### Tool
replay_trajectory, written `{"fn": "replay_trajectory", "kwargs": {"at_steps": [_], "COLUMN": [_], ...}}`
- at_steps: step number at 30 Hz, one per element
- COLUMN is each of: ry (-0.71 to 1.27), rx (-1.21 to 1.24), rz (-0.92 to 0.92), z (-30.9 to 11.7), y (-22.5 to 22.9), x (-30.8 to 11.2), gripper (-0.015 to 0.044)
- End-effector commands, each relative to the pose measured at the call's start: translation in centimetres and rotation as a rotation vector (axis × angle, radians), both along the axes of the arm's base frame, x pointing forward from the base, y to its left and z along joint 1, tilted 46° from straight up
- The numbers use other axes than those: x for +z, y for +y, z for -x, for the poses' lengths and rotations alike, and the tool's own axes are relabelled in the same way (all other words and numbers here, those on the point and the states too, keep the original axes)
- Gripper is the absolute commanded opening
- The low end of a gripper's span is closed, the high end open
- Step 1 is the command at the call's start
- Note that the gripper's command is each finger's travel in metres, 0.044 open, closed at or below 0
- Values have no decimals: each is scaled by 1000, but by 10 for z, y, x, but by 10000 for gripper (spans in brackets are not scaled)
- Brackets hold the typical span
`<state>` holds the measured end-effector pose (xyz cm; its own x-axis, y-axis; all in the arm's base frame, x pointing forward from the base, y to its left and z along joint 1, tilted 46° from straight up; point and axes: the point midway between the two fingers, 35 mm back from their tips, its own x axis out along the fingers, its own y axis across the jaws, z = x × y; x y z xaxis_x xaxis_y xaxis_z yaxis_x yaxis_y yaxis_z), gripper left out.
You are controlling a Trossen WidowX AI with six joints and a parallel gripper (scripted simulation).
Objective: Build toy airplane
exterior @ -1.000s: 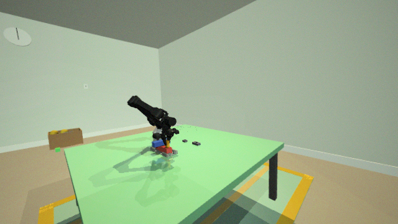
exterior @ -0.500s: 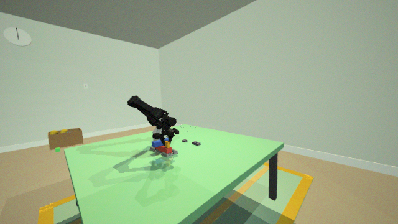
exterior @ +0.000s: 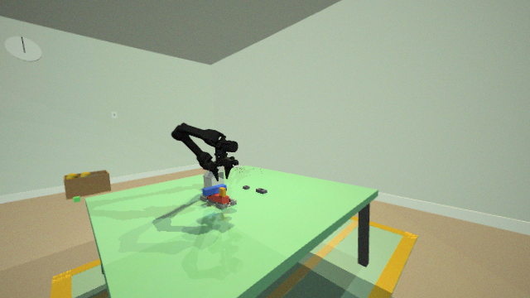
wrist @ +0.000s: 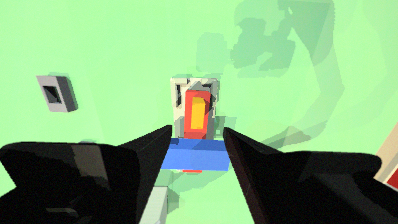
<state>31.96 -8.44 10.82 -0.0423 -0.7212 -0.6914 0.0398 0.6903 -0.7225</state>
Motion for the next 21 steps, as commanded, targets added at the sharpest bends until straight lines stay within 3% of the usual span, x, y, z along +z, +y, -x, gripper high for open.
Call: {"fn": "replay_trajectory", "kwargs": {"at_steps": [1, 21], "ry": [-7, -7], "rx": [-7, -7], "rz": [-2, -2], "z": [2, -2], "y": [12, 12], "x": [14, 13], "gripper": [260, 260]}}
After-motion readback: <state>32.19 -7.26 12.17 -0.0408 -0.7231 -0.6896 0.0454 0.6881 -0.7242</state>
